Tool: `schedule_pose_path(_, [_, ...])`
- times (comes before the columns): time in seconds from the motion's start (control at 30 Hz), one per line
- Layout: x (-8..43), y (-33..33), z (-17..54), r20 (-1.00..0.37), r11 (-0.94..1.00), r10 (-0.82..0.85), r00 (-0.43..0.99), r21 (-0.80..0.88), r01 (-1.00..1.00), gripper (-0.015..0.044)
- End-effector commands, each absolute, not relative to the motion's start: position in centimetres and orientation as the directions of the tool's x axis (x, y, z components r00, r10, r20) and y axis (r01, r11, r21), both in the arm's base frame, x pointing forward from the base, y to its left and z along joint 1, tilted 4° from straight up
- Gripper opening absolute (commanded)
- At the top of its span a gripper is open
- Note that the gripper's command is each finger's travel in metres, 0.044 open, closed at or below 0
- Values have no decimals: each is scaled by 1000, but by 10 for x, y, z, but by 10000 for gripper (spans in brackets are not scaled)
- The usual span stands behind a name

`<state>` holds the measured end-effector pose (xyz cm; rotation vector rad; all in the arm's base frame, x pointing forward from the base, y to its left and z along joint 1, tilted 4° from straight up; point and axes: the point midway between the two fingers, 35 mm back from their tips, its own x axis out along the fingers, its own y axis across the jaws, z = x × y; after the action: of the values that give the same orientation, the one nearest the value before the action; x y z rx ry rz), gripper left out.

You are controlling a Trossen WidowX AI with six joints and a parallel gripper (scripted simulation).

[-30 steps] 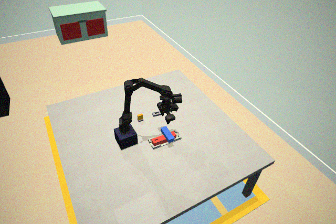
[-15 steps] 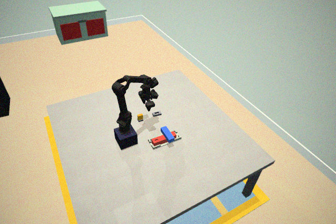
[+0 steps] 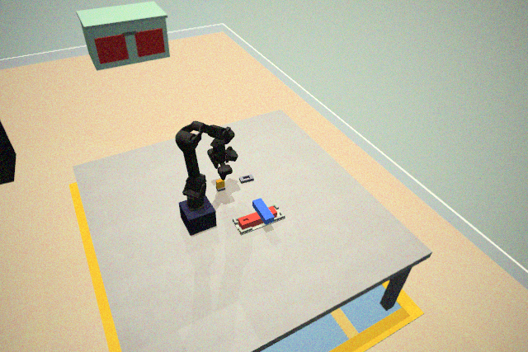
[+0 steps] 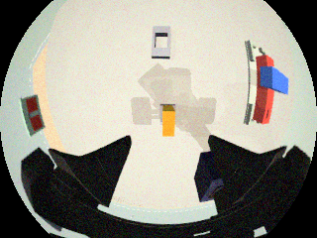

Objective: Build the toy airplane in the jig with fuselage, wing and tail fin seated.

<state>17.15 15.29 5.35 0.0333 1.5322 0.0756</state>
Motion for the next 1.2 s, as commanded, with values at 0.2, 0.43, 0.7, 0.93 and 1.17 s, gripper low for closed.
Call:
schedule_pose_path(0.2, [172, 155, 27, -997, 997, 70, 38, 69, -24, 440])
schedule_pose_path(0.43, [172, 156, 19, -997, 997, 70, 38, 69, -24, 440])
schedule_pose_path(0.7, [173, 157, 6, -997, 997, 70, 38, 69, -24, 440])
schedule_pose_path(0.93, [174, 158, -5, -997, 997, 70, 38, 69, -24, 440])
schedule_pose_path(1.17, [173, 158, -17, -997, 997, 70, 38, 69, -24, 440])
